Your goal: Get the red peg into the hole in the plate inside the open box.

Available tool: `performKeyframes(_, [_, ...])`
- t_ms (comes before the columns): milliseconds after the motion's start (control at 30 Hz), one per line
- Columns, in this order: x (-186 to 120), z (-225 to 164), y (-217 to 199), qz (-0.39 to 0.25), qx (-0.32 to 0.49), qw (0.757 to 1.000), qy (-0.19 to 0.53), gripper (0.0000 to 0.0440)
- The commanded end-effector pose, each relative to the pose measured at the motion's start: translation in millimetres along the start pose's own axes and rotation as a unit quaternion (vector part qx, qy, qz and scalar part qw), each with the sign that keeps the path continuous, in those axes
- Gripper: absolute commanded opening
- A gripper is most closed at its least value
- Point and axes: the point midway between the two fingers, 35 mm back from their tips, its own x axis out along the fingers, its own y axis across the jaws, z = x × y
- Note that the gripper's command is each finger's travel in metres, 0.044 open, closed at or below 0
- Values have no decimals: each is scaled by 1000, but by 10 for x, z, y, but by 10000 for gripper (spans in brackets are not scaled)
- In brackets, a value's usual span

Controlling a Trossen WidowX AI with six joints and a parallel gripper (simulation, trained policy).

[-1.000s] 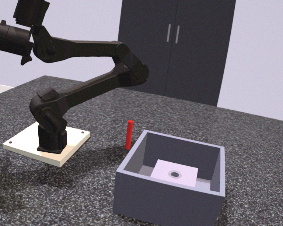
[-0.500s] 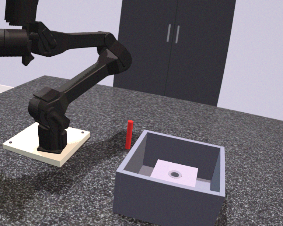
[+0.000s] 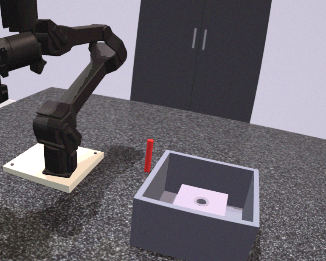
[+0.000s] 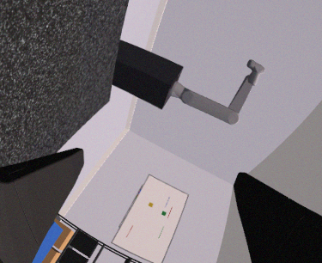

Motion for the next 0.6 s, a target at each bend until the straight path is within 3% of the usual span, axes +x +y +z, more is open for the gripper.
performKeyframes(0, [8, 136, 13, 17, 28, 999, -24, 440])
performKeyframes(267, [-76, 626, 55, 75, 118, 985, -104, 440])
performKeyframes(567, [-338, 1204, 123, 167, 201, 948, -180, 440])
